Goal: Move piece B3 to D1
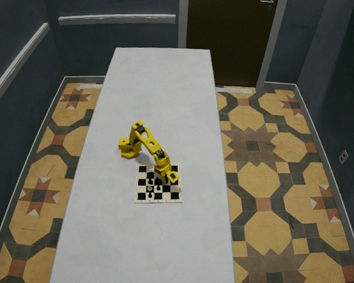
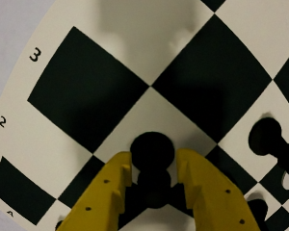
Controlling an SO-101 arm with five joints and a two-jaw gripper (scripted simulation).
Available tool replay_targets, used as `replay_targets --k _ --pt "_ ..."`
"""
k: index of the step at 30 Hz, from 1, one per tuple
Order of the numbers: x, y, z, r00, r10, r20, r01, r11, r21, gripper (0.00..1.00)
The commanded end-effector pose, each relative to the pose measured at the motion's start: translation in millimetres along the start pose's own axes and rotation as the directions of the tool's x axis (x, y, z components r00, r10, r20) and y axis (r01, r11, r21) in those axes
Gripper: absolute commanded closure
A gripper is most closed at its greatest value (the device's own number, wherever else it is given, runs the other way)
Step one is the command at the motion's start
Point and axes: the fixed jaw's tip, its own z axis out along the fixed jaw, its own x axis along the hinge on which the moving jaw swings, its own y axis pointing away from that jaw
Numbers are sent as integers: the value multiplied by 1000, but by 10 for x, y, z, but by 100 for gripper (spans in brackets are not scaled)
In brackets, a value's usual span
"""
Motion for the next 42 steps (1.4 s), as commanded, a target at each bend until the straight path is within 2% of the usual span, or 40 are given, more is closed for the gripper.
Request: replay_targets --k 1,19,42 --pt "46 -22 51 1000 19 -20 -19 1000 2 91" --pt "93 -21 67 1000 19 -21 -19 1000 2 91" --pt "32 -20 -8 1000 18 -20 -18 1000 1 91"
